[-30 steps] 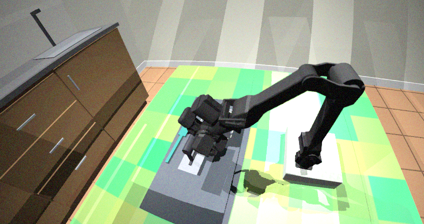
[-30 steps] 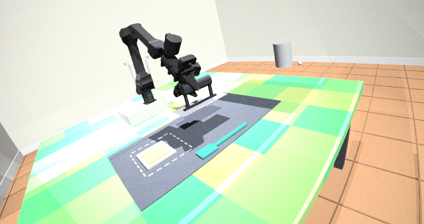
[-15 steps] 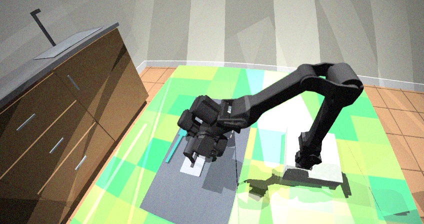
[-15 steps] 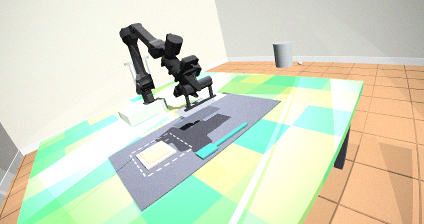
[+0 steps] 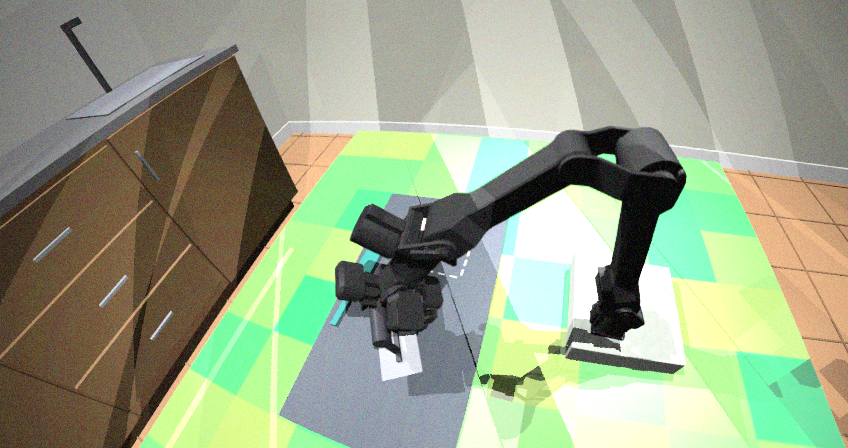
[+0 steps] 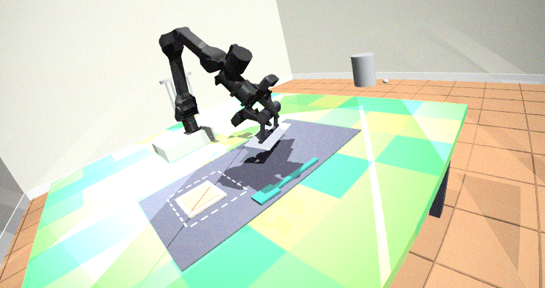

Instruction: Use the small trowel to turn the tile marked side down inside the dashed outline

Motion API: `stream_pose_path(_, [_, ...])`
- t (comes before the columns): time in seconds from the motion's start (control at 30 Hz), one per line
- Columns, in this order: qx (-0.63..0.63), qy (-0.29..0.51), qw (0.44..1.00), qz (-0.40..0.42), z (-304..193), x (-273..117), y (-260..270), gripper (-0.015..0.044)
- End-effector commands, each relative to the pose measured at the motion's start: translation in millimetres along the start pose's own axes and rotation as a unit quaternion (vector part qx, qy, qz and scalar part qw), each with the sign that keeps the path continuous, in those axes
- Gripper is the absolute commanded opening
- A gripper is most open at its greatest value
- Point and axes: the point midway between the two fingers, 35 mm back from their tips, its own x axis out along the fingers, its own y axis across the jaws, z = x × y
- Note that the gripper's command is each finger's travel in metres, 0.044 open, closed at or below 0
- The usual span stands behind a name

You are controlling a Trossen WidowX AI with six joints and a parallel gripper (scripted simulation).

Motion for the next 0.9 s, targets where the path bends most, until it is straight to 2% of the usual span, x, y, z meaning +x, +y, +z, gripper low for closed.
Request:
stream_pose_path(0.0, [-0.046,-0.039,0.998,0.006,11,7,-5,0.0])
stream_pose_path(0.4, [-0.188,-0.175,0.966,0.009,51,26,-13,0.0])
stream_pose_path(0.87, [-0.324,-0.331,0.885,-0.045,98,37,-22,0.0])
